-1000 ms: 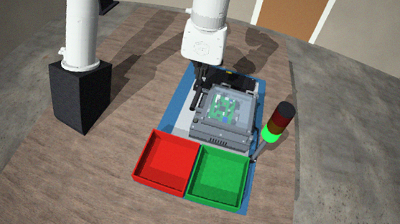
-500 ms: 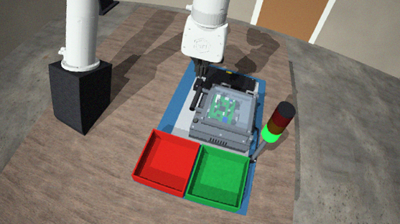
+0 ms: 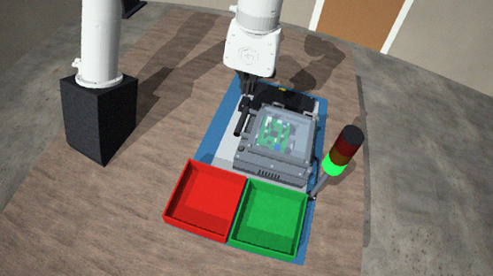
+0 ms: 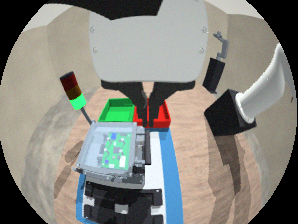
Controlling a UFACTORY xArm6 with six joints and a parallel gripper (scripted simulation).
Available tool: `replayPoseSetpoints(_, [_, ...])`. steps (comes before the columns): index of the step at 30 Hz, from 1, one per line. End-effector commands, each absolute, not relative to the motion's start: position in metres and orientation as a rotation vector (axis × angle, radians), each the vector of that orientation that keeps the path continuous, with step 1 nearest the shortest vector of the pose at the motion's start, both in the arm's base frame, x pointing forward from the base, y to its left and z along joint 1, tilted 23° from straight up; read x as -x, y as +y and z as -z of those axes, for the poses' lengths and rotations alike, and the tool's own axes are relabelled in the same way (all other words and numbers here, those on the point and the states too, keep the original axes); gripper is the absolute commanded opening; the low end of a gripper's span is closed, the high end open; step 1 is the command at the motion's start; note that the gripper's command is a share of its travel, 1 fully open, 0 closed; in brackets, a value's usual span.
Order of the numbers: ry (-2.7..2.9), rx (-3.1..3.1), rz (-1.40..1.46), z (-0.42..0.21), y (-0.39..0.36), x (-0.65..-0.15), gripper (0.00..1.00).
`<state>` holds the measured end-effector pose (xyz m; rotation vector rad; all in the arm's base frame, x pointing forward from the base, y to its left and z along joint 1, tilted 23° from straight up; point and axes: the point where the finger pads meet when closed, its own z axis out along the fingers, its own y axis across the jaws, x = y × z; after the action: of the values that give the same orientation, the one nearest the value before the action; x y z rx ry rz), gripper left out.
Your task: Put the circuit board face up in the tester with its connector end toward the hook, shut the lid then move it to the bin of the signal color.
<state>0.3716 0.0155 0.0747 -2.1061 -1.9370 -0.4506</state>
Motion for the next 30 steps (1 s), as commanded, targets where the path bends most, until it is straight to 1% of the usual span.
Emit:
replayPoseSetpoints(1, [-1.912,2.128,0.449,-0.0758,0.0151,-0.3728,0.00])
replayPoseSetpoints(8, [-1.746,2.245,0.420,-0.0758,0.0151,-0.3728,0.00])
replayPoseSetpoints(16, [-1.429,2.426,0.363,-0.0758,0.0151,-0.3728,0.00])
replayPoseSetpoints(18, [-1.429,2.426,0.363,-0.0758,0.0151,-0.3728,0.00])
replayPoseSetpoints(30, [-0.903,2.631,0.266,-0.0758,0.0151,-0.3728,0.00])
